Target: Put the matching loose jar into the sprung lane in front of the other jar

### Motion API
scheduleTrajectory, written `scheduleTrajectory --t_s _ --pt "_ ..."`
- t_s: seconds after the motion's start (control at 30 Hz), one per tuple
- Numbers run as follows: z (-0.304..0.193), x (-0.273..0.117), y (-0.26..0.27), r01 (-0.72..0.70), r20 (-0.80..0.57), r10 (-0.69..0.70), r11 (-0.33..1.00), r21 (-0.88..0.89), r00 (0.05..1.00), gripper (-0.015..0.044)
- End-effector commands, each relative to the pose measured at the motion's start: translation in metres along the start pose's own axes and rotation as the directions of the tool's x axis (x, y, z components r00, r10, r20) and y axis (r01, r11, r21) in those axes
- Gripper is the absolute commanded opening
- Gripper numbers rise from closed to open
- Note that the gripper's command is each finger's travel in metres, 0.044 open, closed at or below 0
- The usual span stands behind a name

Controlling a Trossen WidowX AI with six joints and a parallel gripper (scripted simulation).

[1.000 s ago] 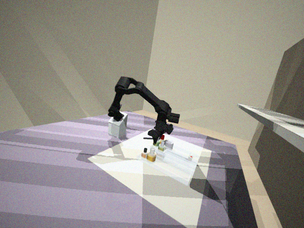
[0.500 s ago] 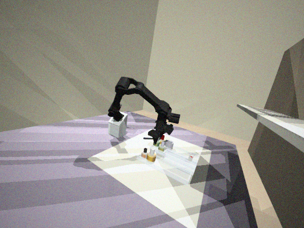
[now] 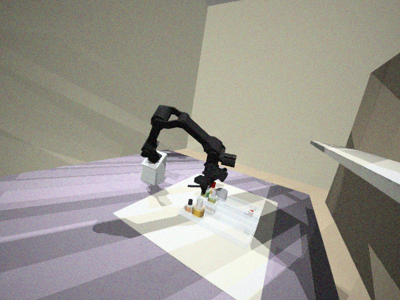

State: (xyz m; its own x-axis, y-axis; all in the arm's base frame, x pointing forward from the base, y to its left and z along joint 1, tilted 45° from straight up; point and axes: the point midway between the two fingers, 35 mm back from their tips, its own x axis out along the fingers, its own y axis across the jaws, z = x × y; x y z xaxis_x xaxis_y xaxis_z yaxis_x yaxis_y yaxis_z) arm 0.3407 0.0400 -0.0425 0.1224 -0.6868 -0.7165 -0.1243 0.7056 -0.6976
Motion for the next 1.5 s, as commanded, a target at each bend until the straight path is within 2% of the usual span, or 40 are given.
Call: scheduleTrajectory --t_s 0.0,1.47 --pt "0.007 0.001 -0.002 0.008 0.021 -0.009 1.0 0.016 1.0 0.0" --pt "0.005 0.018 -0.002 0.009 0.021 -0.01 1.0 0.015 1.0 0.0"
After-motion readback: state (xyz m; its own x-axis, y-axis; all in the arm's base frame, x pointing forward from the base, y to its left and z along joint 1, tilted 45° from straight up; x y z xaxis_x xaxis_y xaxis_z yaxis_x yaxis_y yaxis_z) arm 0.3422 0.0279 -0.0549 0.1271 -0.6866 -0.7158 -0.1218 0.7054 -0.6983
